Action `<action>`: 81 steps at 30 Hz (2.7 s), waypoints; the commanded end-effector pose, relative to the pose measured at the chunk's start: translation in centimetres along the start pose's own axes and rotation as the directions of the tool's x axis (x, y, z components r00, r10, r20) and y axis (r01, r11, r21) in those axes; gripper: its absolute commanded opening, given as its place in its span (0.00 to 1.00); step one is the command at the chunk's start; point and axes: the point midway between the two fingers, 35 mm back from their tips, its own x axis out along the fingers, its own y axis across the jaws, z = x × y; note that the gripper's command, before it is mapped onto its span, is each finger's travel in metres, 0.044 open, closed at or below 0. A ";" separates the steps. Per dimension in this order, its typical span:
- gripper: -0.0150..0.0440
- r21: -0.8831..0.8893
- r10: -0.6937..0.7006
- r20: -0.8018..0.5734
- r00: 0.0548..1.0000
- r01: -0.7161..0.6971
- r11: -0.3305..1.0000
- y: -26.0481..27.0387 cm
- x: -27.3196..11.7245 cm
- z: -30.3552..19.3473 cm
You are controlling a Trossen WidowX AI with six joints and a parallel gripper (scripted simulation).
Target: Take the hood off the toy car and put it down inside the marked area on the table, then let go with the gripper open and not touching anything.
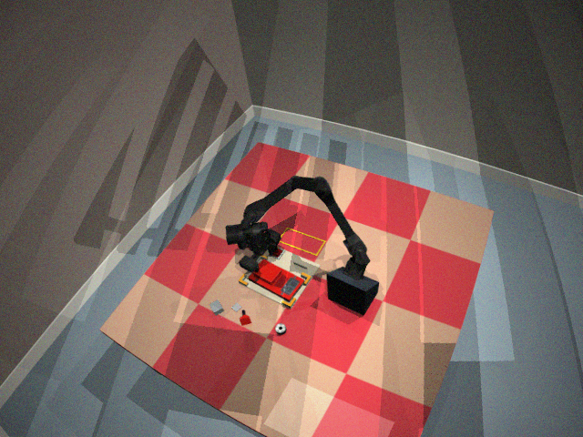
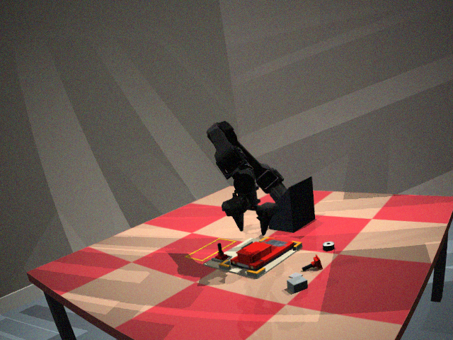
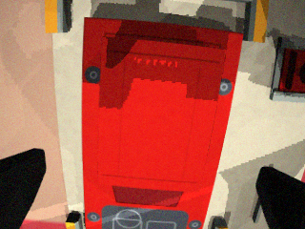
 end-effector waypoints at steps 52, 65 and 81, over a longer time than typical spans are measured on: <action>1.00 0.005 -0.006 0.004 1.000 0.006 1.000 -0.1 3.5 0.1; 1.00 0.006 -0.007 0.004 1.000 0.007 1.000 -0.1 4.3 0.0; 1.00 0.006 -0.007 0.004 1.000 0.007 1.000 -0.2 5.2 0.0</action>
